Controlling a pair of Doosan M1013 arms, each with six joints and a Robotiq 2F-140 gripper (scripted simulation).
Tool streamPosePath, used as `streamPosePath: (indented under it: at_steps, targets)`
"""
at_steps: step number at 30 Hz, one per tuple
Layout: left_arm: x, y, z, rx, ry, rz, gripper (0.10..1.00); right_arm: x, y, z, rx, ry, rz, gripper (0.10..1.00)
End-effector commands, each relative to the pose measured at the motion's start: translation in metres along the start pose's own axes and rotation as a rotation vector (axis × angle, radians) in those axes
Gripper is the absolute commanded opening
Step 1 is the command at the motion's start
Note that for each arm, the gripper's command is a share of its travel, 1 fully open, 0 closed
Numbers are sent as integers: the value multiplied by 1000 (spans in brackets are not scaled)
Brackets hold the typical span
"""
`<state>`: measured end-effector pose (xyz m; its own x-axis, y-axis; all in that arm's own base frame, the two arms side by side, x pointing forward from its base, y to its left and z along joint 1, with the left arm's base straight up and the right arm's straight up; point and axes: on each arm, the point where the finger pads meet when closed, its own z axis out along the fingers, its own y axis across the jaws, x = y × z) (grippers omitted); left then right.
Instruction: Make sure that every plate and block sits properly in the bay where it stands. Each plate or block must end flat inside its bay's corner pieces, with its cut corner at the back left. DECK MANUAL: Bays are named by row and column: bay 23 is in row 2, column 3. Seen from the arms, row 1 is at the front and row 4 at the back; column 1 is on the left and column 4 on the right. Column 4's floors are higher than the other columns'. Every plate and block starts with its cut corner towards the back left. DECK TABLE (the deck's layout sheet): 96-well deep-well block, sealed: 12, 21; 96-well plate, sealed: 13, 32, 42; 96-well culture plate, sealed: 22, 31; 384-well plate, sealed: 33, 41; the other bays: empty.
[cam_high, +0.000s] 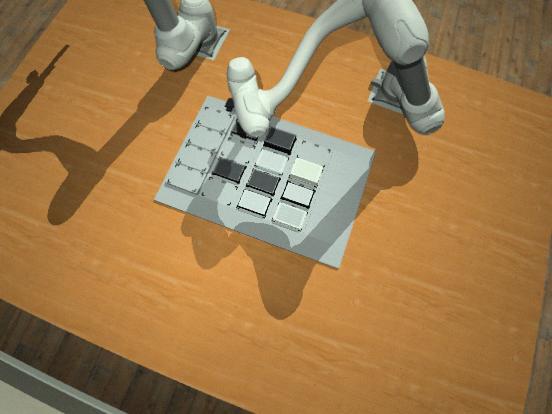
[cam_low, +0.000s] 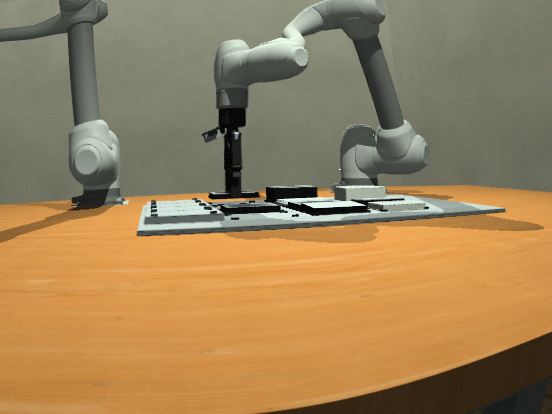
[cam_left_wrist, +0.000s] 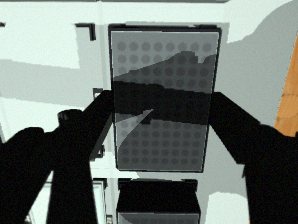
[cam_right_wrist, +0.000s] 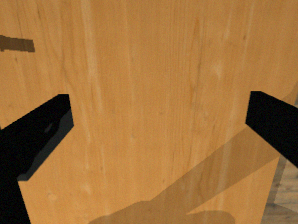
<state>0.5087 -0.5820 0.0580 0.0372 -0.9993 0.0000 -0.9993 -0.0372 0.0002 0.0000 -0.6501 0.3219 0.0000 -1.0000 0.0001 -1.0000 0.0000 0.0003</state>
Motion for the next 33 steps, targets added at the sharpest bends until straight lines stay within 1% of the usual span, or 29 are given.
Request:
streamPosePath:
  at_steps: [1,33]
  targets:
    - [0,0,-6,1,1,0,99,0,0,-1,0,1,0,1000]
    - [0,0,-43,2,1,0,99,0,0,-1,0,1,0,1000]
